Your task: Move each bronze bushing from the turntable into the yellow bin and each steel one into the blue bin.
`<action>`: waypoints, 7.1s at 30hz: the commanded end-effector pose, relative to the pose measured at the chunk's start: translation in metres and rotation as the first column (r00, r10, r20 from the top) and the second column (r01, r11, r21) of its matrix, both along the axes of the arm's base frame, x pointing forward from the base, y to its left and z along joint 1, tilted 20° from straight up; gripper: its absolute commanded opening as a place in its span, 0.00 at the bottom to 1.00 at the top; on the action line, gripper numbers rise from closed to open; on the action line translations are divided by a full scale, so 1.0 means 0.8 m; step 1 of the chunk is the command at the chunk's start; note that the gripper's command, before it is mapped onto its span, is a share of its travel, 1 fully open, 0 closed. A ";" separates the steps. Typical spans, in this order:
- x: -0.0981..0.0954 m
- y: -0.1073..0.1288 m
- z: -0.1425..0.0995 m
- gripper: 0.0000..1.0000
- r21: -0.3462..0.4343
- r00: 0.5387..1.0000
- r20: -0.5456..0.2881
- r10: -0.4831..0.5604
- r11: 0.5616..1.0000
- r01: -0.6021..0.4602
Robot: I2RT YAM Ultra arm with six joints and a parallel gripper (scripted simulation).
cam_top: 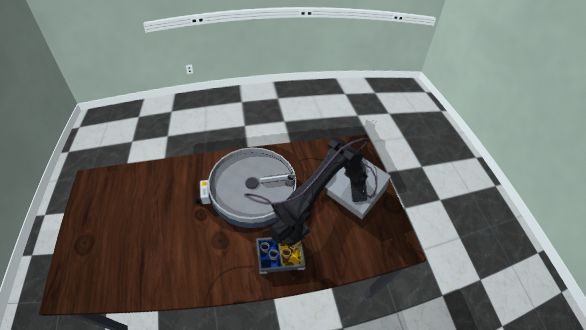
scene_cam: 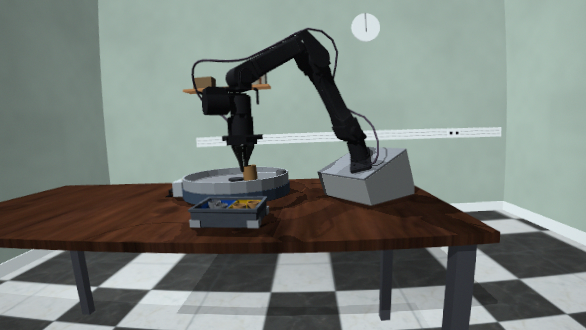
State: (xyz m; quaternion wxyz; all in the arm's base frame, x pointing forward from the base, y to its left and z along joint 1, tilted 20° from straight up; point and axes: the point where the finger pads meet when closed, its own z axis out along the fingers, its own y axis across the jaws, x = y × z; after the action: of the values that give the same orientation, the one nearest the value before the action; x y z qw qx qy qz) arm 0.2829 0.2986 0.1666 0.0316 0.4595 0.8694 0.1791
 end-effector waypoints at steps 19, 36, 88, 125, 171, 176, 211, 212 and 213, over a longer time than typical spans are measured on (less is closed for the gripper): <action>-0.005 0.035 0.028 0.00 0.018 0.980 -0.035 -0.194 0.981 0.195; -0.006 0.035 0.035 0.00 0.028 0.981 -0.029 -0.192 0.981 0.193; -0.005 0.037 0.044 0.00 0.042 0.980 -0.023 -0.195 0.980 0.196; 0.019 0.056 -0.049 0.00 0.022 0.980 -0.034 -0.198 0.980 0.199; 0.020 0.061 -0.038 0.00 0.041 0.982 -0.025 -0.189 0.981 0.190; 0.020 0.061 -0.038 0.00 0.041 0.982 -0.025 -0.189 0.981 0.190; 0.021 0.063 -0.053 0.00 0.031 0.981 -0.031 -0.189 0.981 0.190; 0.020 0.062 -0.060 0.00 0.020 0.981 -0.038 -0.189 0.982 0.190; 0.019 0.060 -0.066 0.00 0.010 0.981 -0.043 -0.190 0.982 0.190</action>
State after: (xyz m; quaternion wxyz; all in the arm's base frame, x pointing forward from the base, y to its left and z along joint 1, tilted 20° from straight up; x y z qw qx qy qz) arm 0.2961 0.3466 0.1169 0.0252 0.5457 0.8201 0.1703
